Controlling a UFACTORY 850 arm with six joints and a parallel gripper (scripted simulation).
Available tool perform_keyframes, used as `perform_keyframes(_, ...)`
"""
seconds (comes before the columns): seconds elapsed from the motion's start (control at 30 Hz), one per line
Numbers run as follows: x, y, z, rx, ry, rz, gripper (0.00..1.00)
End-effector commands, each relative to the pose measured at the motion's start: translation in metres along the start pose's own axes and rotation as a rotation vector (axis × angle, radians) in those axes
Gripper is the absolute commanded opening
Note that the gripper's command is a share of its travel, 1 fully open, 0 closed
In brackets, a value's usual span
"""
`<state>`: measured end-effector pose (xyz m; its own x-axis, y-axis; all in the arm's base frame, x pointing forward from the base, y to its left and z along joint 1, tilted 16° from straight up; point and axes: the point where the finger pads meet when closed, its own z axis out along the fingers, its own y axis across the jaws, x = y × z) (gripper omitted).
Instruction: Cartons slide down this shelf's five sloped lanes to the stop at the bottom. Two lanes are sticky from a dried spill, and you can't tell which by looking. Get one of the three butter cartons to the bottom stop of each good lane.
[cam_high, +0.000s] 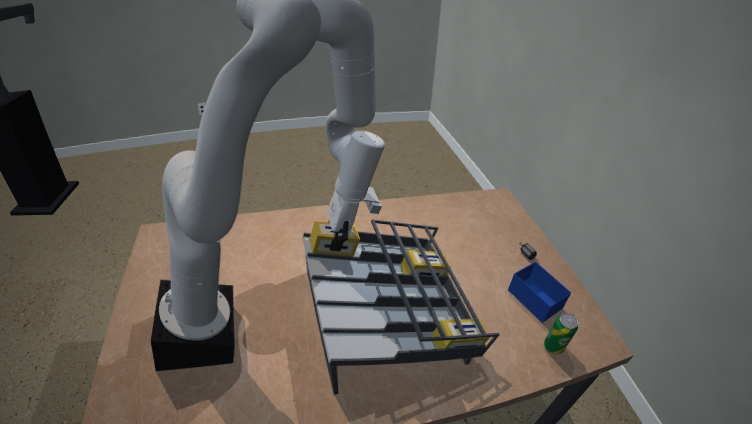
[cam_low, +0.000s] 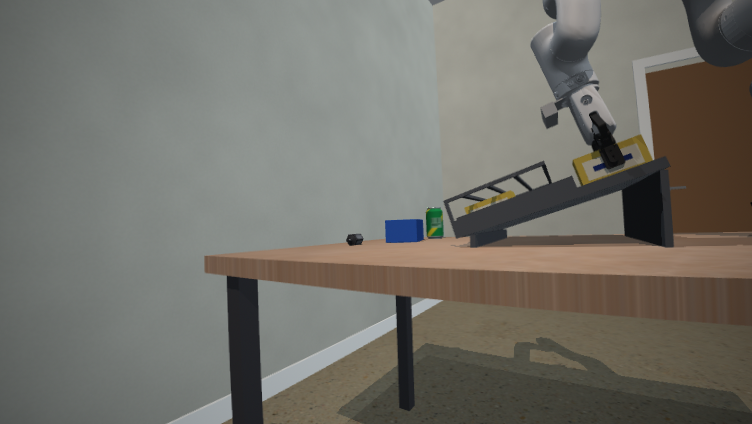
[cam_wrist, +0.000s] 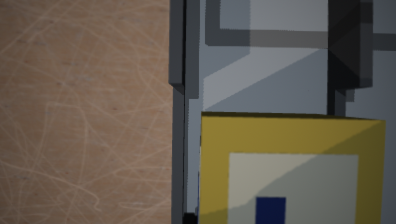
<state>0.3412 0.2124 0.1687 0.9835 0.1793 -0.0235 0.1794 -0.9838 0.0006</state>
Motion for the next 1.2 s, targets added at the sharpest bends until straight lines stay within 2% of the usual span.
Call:
perform_keyframes(0.0,0.0008,-0.0006,-0.0008,0.001,0.001,0.000,0.00)
perform_keyframes(0.47,0.0008,-0.0006,-0.0008,0.001,0.001,0.000,0.00)
perform_keyframes(0.5,0.0008,-0.0006,-0.0008,0.001,0.001,0.000,0.75)
perform_keyframes(1.17,0.0008,-0.0006,-0.0008,0.001,0.001,0.000,0.77)
